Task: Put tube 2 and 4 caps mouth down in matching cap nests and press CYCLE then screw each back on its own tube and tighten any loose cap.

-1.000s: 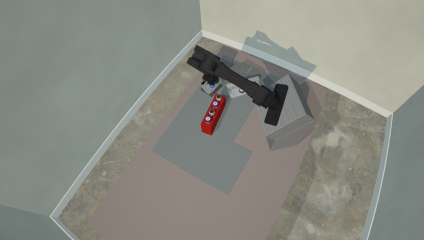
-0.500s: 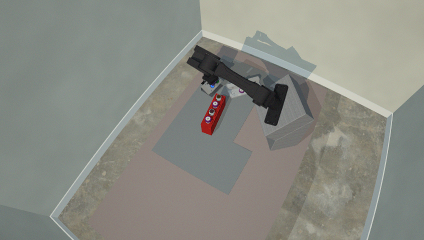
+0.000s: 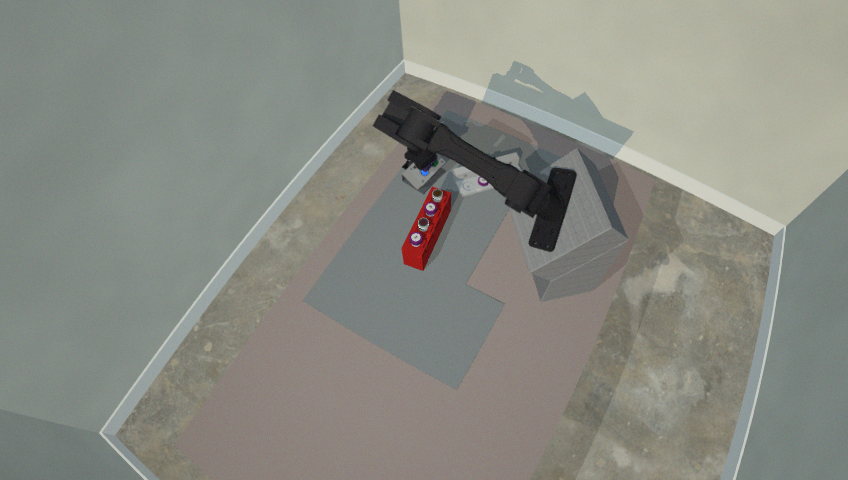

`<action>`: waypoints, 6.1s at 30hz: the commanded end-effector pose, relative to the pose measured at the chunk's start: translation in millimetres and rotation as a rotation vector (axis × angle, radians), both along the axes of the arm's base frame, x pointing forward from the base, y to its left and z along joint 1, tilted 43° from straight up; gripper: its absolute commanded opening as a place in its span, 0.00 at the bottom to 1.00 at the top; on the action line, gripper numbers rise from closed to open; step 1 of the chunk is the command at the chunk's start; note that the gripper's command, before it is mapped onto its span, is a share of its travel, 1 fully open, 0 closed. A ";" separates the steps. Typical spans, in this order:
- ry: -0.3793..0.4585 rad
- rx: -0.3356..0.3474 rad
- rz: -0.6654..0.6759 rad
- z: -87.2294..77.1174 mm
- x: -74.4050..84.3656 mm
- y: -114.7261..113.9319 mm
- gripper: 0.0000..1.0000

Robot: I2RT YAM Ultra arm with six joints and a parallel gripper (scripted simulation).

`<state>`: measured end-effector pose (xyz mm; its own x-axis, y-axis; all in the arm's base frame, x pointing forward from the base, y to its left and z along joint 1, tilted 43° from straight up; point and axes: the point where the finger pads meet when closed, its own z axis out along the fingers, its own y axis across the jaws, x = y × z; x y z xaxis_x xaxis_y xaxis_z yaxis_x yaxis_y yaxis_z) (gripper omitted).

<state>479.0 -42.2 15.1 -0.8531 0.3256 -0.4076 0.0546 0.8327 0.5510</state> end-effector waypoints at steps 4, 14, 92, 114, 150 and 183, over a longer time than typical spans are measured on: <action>-0.008 -0.006 -0.007 3.0 1.8 -3.3 0.00; -0.008 -0.006 -0.007 3.0 1.8 -3.3 0.00; 0.215 0.251 -0.369 -123.3 -96.1 -126.6 1.00; 0.215 0.251 -0.369 -123.3 -96.1 -126.6 1.00; 0.215 0.251 -0.369 -123.3 -96.1 -126.6 1.00; 0.216 0.250 -0.368 -55.6 -166.0 -104.0 0.47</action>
<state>314.6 -140.0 -43.1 -0.7295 0.6774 -0.0947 0.4527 0.5820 0.6755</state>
